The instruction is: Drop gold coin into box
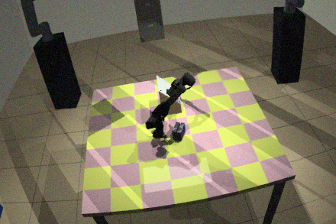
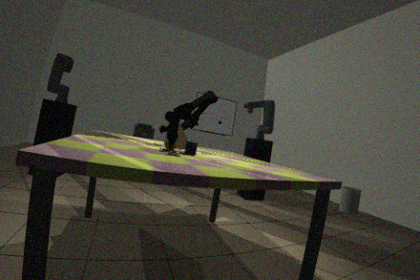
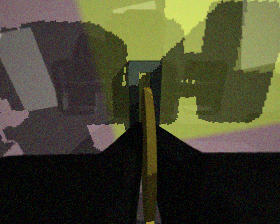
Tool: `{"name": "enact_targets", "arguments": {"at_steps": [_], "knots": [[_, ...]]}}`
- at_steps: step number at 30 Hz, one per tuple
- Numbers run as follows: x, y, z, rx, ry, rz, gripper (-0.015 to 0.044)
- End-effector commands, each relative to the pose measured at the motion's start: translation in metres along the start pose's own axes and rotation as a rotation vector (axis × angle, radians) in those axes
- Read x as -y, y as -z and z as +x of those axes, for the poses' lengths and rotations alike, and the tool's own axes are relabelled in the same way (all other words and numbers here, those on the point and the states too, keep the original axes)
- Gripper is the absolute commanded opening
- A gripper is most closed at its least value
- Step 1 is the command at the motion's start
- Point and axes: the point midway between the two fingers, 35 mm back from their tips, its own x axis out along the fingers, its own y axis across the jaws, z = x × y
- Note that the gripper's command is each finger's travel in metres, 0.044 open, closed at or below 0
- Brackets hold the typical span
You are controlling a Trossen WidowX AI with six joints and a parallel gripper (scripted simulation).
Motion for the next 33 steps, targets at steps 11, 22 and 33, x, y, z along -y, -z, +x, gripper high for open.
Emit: {"name": "enact_targets", "arguments": {"at_steps": [11,22,33], "knots": [[-0.005,-0.005,-0.026,0.017,-0.021,0.012,0.0000],[-0.005,-0.004,-0.053,0.013,-0.012,0.007,0.0000],[-0.003,-0.001,-0.081,0.006,-0.002,0.001,0.0000]]}}
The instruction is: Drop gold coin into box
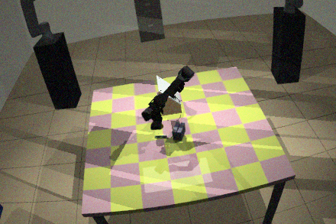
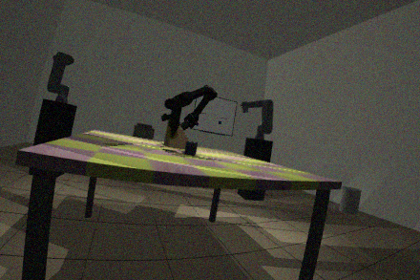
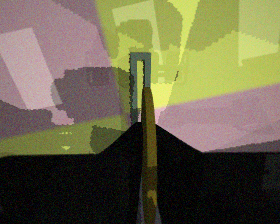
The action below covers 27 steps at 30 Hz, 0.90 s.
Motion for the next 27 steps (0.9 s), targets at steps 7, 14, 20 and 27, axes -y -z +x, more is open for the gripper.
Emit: {"name": "enact_targets", "arguments": {"at_steps": [7,14,20,27], "knots": [[0.001,0.002,-0.024,0.002,-0.001,-0.014,0.0000],[0.000,0.003,-0.024,0.002,-0.001,-0.203,0.0000],[-0.002,0.004,-0.024,0.002,0.000,-0.410,0.0000],[-0.003,0.005,-0.024,0.002,0.000,-0.652,0.0000]]}}
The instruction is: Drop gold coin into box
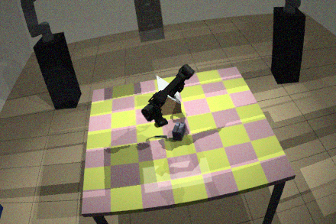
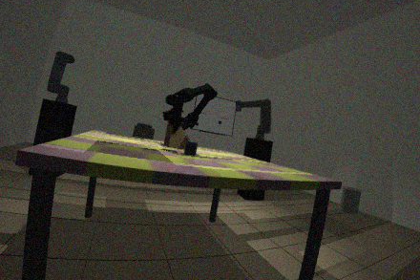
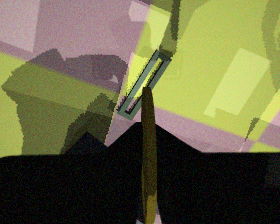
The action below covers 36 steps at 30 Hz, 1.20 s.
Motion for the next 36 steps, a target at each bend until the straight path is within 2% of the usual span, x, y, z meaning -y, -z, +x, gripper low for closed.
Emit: {"name": "enact_targets", "arguments": {"at_steps": [1,20,36], "knots": [[-0.001,0.000,-0.001,0.002,0.002,-0.122,0.0000],[-0.006,0.000,-0.001,0.001,0.002,-0.772,0.0000],[-0.020,0.022,-0.002,0.004,0.004,-0.794,0.0000]]}}
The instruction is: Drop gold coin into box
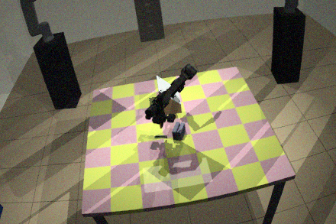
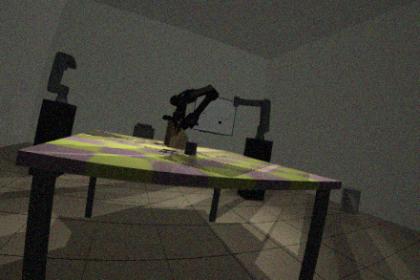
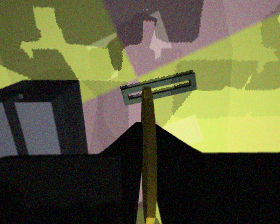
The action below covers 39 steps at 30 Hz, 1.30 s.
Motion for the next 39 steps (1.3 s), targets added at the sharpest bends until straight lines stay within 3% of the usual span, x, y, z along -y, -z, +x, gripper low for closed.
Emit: {"name": "enact_targets", "arguments": {"at_steps": [1,39], "knots": [[-0.011,0.002,-0.003,0.008,-0.003,-0.001,0.0000],[-0.097,0.042,-0.001,0.001,-0.013,0.000,0.0000]]}}
